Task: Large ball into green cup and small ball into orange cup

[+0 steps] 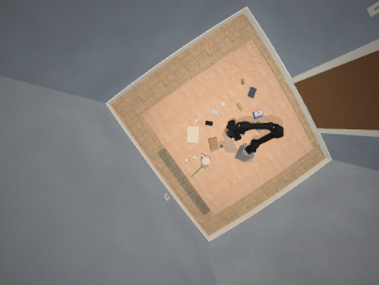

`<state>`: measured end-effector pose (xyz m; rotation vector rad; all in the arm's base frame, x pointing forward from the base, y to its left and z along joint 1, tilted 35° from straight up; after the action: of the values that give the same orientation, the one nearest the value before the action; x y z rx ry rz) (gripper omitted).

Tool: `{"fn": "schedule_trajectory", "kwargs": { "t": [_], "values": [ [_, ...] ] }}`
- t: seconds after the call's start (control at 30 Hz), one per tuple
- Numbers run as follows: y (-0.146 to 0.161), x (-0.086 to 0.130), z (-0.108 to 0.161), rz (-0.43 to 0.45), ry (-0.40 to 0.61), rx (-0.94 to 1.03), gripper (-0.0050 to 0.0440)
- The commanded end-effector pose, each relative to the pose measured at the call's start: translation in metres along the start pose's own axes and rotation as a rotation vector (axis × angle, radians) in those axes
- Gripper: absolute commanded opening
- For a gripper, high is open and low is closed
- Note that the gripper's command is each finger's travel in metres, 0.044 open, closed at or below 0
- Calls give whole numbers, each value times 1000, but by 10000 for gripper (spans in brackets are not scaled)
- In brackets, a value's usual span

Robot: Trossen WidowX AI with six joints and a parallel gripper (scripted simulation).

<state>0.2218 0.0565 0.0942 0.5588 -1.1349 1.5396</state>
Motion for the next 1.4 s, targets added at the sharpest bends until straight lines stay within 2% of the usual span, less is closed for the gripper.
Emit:
{"fn": "schedule_trajectory", "kwargs": {
  "t": [0.0, 1.37],
  "values": [
    [-2, 1, -1, -4, 0, -6, 0],
    [0, 0, 0, 29, -6, -6, 0]
  ]
}}
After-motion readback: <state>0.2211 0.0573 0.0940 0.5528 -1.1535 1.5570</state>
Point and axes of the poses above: the point midway between the two fingers, 35 mm back from their tips, its own x axis back along the fingers, its own y axis across the jaws, z = x × y, the point moved 4 cm from there along x, back along the fingers, and after that the axes turned 3 degrees about x, right-handed, at the moved point
